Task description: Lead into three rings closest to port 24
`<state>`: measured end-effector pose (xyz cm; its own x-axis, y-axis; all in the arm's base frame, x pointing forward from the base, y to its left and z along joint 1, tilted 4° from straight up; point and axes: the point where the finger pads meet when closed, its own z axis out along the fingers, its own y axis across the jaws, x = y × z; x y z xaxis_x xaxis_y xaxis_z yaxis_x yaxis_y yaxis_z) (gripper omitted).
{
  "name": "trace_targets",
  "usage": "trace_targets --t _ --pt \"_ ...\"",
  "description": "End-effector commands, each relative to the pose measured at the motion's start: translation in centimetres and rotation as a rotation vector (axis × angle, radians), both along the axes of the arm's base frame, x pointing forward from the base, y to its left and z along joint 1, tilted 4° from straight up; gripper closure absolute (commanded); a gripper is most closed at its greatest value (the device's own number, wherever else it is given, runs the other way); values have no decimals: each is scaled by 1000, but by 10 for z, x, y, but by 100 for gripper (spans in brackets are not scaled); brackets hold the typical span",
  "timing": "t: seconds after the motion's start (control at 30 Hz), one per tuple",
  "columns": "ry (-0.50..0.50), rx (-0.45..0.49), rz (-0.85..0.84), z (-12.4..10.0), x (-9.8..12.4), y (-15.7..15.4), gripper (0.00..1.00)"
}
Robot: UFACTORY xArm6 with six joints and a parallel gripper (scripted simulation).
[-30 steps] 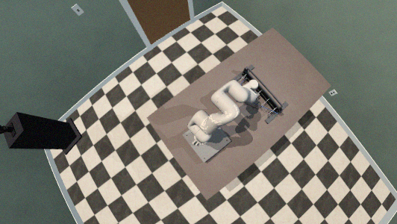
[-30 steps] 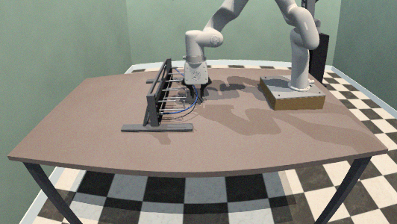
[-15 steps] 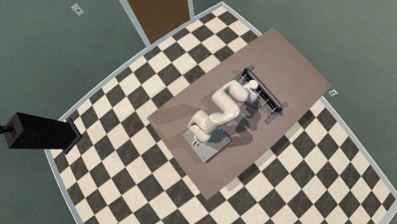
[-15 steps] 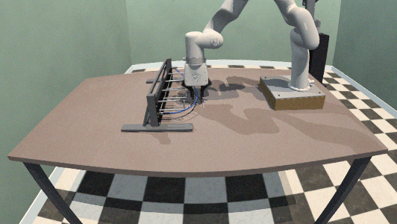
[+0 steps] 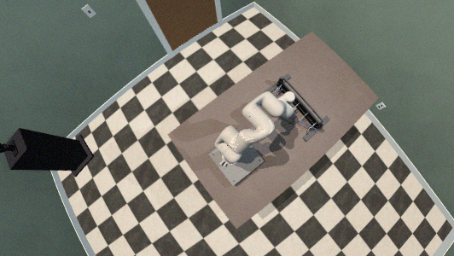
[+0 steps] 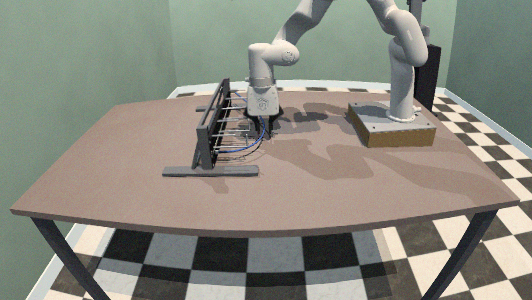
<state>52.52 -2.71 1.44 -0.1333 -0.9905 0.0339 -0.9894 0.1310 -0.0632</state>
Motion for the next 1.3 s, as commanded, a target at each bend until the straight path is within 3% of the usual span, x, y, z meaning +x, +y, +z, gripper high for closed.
trace_targets --t 0.0,0.23,0.27,1.27 --pt "-5 0 0 2 2 0 67" --pt "-5 0 0 2 2 0 67" --pt "-5 0 0 2 2 0 100" --pt "-5 0 0 2 2 0 100"
